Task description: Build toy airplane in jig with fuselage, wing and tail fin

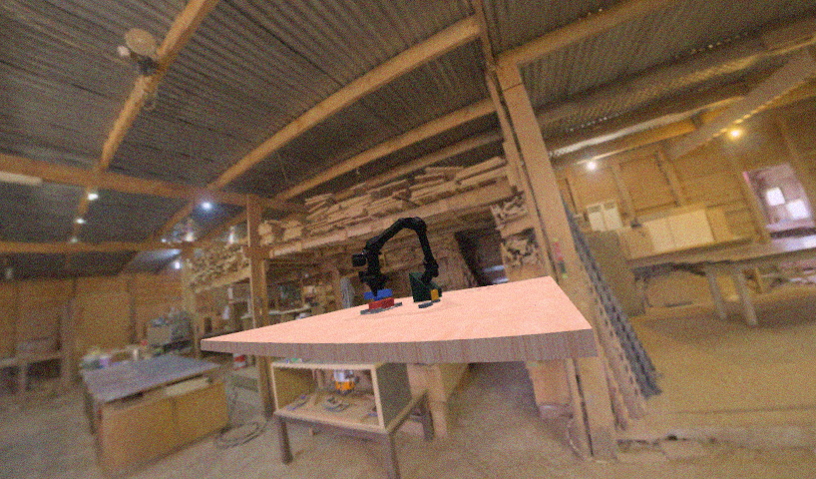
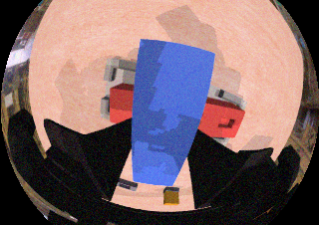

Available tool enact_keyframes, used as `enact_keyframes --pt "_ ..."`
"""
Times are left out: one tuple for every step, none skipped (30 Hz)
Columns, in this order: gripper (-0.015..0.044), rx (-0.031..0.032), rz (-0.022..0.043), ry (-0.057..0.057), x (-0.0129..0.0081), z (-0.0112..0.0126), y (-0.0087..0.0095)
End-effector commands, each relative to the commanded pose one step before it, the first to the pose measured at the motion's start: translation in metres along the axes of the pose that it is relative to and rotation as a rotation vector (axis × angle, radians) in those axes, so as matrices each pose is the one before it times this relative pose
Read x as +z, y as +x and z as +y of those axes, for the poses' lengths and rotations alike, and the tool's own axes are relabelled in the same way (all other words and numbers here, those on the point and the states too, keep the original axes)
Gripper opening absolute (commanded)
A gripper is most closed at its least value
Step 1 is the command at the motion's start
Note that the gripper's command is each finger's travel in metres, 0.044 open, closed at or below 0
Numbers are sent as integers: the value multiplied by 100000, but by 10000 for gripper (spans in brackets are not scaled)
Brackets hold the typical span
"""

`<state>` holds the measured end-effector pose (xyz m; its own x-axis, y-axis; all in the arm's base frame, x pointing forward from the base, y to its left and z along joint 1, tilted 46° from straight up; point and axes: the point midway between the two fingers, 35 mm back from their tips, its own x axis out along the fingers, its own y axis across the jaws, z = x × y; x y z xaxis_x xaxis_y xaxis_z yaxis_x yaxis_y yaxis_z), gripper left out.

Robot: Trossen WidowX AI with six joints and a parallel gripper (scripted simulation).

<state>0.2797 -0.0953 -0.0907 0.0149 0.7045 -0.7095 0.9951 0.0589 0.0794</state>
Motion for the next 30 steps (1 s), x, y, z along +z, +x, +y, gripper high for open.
enact_keyframes --pt "197 45 510 940 -70 -152 797" --pt "197 1 7 -2 -3 -5 77" --pt "197 0 2 -1 -1 -2 26" --pt "197 0 0 0 0 0 0" --pt "197 0 0 0 0 0 0" --pt "197 0 -1 0 6 6 -9" --pt "209 -186 -241 -848 4 81 -220" --pt "203 0 0 0 0 0 0" --pt "196 0 0 0 0 0 0" --pt "189 0 0 0 0 0 0" --pt "183 0 0 0 0 0 0" --pt "156 0 0 0 0 0 0" --pt "130 0 0 0 0 0 0" --pt "104 0 0 0 0 0 0" --pt "78 0 0 0 0 0 0" --pt "51 0 0 0 0 0 0" --pt "78 0 0 0 0 0 0" --pt "104 0 0 0 0 0 0" --pt "130 0 0 0 0 0 0" --pt "156 0 0 0 0 0 0" --pt "183 0 0 0 0 0 0" --pt "209 0 0 0 0 0 0" --pt "235 0 0 0 0 0 0" --pt "261 0 0 0 0 0 0" --pt "288 0 0 0 0 0 0" --pt "314 0 0 0 0 0 0" --pt "340 0 0 0 0 0 0" --pt "366 0 0 0 0 0 0" --pt "393 0 0 0 0 0 0" --pt "419 0 0 0 0 0 0"
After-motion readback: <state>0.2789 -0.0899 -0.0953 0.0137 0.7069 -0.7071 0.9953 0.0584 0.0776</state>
